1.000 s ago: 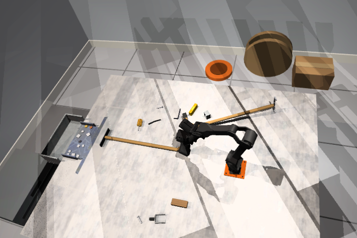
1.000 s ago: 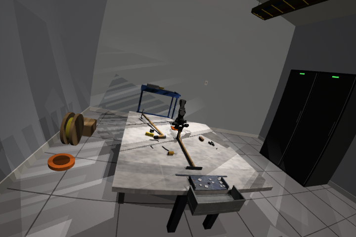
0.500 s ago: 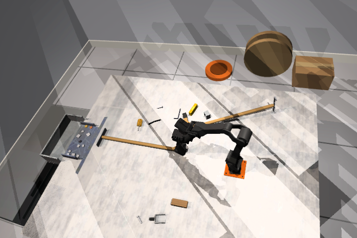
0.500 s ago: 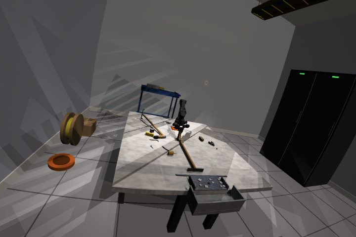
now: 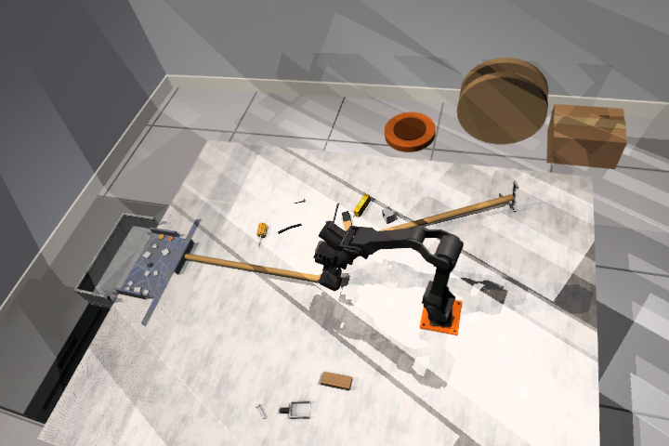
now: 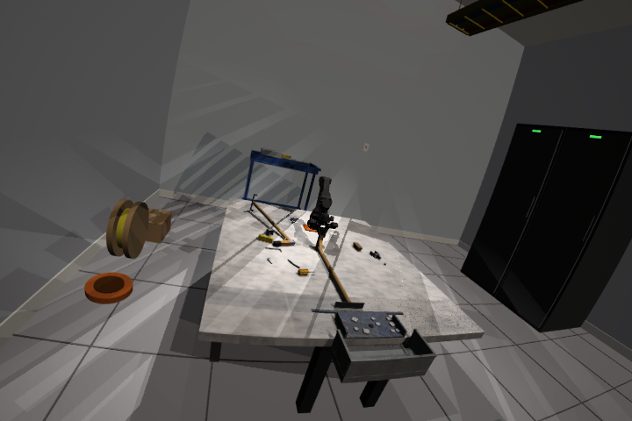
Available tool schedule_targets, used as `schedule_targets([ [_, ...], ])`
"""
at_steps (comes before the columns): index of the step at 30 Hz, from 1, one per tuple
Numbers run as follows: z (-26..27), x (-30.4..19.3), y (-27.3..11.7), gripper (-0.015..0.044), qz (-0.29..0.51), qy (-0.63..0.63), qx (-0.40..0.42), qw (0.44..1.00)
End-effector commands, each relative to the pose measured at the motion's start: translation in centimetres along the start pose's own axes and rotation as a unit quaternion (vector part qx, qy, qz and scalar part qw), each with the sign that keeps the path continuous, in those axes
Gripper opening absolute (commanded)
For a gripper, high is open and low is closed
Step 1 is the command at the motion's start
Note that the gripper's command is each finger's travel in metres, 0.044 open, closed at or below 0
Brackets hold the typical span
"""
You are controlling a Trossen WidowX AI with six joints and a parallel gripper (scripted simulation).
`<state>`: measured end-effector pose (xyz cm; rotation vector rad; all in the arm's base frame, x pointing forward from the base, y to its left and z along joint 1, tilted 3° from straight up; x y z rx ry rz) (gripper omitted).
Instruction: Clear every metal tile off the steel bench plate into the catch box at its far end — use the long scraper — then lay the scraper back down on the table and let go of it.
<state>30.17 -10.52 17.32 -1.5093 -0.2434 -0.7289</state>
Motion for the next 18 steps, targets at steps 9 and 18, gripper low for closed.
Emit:
schedule_targets([
  [9, 0.4, 1.8, 1.0, 0.0000, -0.010, 0.000, 0.000, 1.000],
  [18, 0.7, 2.8, 2.0, 0.0000, -0.011, 0.000, 0.000, 1.000],
])
Point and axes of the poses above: the point midway between the two fingers, 35 mm back from their tips, its own y axis out along the fingers, its own z axis across the jaws, x = y × z, the point moved 8 cm from there along -y, back along the fingers, and after that the axes turned 9 degrees about y, right-handed, at the moved point
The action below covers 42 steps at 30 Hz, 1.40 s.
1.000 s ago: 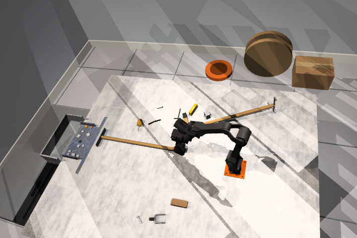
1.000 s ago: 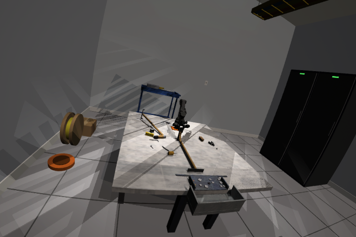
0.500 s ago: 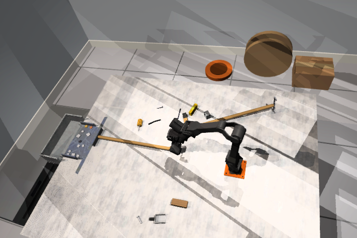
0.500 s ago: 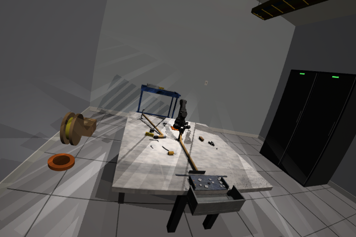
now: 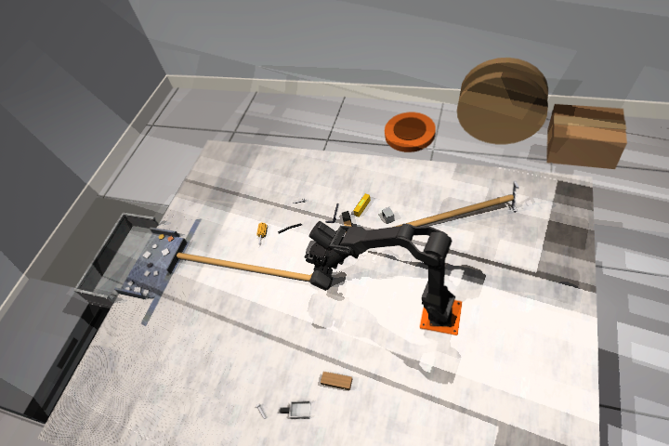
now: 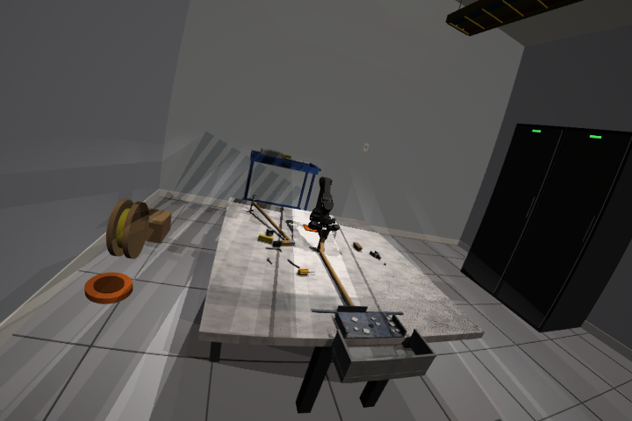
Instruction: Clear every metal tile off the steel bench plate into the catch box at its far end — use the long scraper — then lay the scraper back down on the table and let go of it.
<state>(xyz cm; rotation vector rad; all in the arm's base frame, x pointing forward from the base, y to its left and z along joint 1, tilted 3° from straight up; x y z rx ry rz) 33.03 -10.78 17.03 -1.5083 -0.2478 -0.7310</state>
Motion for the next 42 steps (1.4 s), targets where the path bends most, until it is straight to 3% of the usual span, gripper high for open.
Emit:
schedule_targets([
  [1, 0.2, 0.8, 0.2, 0.0000, -0.009, 0.001, 0.000, 1.000],
  [42, -0.1, 5.8, 3.4, 0.0000, -0.011, 0.000, 0.000, 1.000],
])
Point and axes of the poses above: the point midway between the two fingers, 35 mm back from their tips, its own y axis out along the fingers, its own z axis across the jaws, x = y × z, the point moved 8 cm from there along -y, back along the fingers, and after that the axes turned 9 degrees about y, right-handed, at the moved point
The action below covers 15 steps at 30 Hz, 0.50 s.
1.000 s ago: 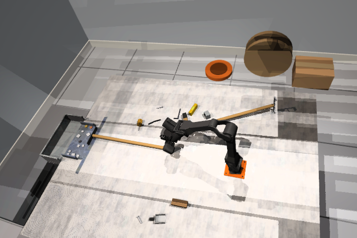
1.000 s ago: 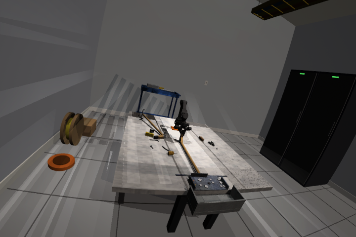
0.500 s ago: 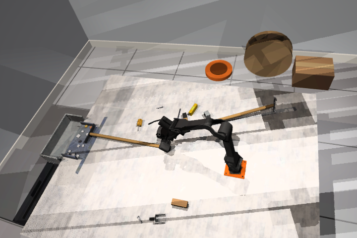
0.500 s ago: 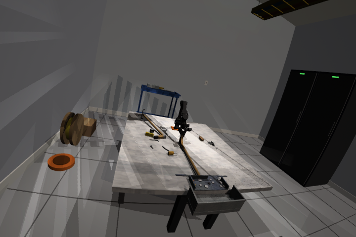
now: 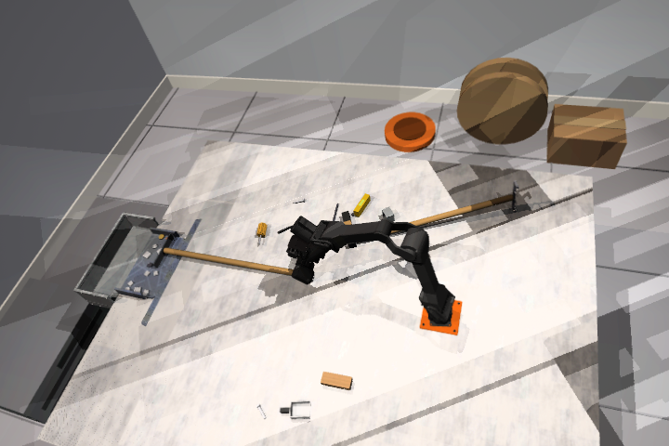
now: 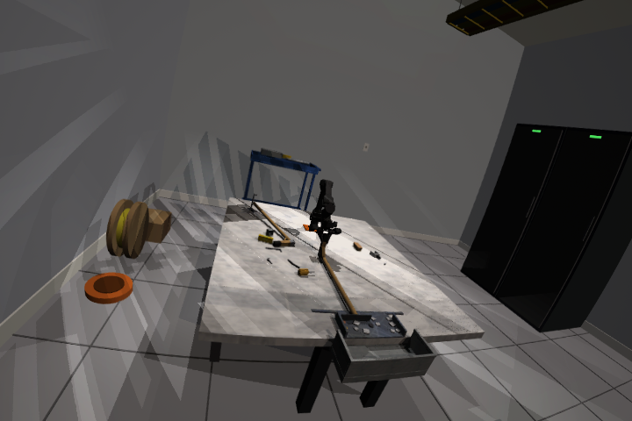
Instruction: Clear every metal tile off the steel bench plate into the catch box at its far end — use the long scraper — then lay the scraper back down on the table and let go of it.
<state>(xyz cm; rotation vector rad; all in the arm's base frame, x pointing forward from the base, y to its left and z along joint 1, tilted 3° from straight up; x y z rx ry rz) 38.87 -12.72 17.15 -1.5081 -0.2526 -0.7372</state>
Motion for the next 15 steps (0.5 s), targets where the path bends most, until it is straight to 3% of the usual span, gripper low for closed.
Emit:
schedule_targets([
  [1, 0.1, 0.9, 0.0, 0.0000, -0.008, 0.000, 0.000, 1.000],
  [15, 0.3, 2.6, 1.0, 0.0000, -0.009, 0.000, 0.000, 1.000],
])
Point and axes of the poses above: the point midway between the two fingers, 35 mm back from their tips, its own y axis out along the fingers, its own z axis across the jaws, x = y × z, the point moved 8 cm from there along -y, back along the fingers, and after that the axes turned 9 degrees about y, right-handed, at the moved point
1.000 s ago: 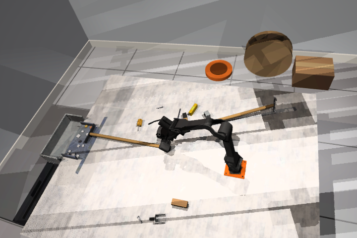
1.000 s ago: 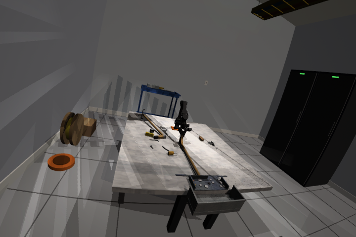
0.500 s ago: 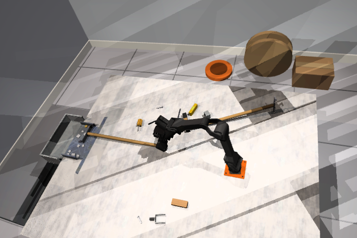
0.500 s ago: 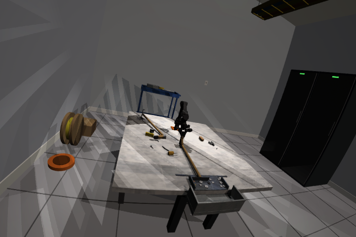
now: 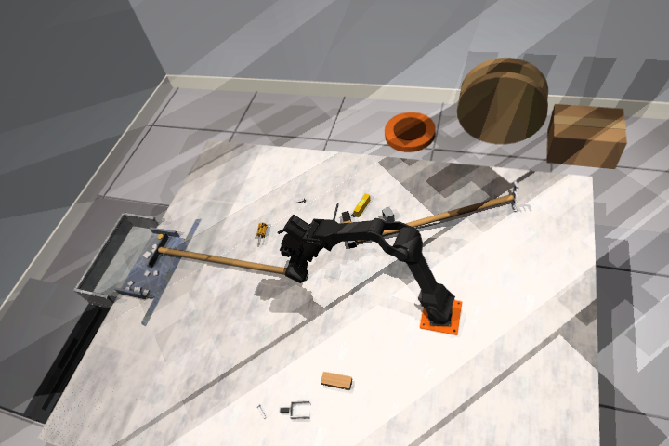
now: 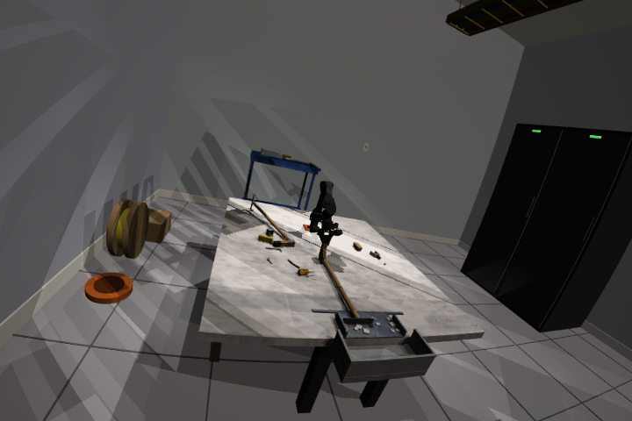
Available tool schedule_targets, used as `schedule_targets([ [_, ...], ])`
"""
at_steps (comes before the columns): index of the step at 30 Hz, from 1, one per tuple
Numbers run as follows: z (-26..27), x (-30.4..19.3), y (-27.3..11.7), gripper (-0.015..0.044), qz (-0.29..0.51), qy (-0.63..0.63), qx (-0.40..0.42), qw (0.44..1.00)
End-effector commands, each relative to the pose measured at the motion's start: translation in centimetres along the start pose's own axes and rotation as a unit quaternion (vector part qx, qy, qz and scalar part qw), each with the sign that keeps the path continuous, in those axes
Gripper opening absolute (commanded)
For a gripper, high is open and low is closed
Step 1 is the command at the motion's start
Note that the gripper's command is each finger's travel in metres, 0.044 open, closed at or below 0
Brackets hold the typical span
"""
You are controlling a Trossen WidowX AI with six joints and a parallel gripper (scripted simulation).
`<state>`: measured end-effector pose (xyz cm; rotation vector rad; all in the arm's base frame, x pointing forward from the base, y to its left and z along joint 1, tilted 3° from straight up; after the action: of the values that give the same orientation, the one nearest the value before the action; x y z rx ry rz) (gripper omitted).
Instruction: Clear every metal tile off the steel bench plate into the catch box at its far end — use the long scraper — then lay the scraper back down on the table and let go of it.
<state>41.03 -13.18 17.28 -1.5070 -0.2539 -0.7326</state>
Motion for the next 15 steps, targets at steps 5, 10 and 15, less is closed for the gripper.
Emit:
schedule_targets([
  [5, 0.1, 1.4, 0.2, 0.0000, -0.010, 0.001, -0.001, 1.000],
  [10, 0.2, 2.0, 0.6, 0.0000, -0.010, 0.001, -0.001, 1.000],
  [15, 0.2, 2.6, 1.0, 0.0000, -0.011, 0.001, -0.001, 1.000],
])
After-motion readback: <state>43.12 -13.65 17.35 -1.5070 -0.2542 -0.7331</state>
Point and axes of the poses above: the point midway between the two fingers, 35 mm back from their tips, its own y axis out along the fingers, its own z axis across the jaws, x = y × z, the point moved 8 cm from there along -y, back along the fingers, and after that the axes turned 9 degrees about y, right-handed, at the moved point
